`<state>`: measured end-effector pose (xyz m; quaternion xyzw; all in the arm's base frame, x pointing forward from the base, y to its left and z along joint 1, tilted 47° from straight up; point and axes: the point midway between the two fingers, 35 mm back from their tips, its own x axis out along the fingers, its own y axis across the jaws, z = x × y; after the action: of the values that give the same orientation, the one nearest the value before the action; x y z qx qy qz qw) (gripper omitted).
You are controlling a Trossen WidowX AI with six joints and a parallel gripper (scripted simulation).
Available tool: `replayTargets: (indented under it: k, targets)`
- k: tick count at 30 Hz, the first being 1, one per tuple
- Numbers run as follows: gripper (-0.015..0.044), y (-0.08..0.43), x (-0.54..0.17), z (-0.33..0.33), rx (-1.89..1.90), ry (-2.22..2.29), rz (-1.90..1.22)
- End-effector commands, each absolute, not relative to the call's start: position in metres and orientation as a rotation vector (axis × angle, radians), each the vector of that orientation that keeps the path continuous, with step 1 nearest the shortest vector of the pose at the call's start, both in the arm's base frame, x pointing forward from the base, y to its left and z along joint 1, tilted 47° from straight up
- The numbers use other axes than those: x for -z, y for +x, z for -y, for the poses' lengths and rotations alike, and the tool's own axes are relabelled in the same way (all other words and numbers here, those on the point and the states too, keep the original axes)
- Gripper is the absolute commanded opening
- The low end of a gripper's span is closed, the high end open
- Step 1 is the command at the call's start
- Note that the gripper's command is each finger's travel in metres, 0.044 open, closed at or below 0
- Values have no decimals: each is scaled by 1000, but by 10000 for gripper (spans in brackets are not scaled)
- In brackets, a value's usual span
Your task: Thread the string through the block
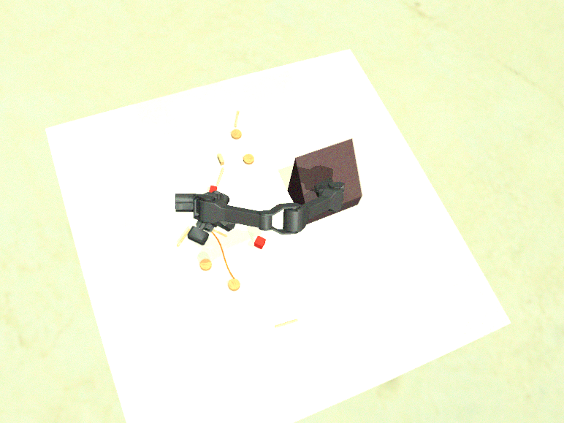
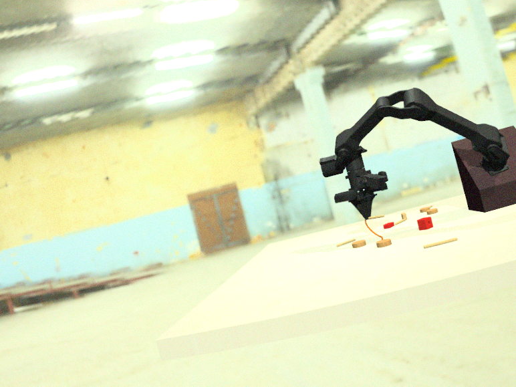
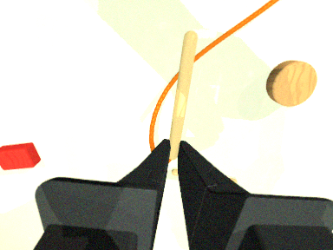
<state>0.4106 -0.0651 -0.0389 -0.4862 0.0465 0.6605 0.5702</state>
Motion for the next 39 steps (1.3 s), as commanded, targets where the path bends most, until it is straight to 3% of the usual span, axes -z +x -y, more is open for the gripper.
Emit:
replayTargets:
  k: [1,39]
  targets:
    - [0,414,44,69,-1555,-1142,-111]
    - [0,426,68,86,-1550,-1150,-118]
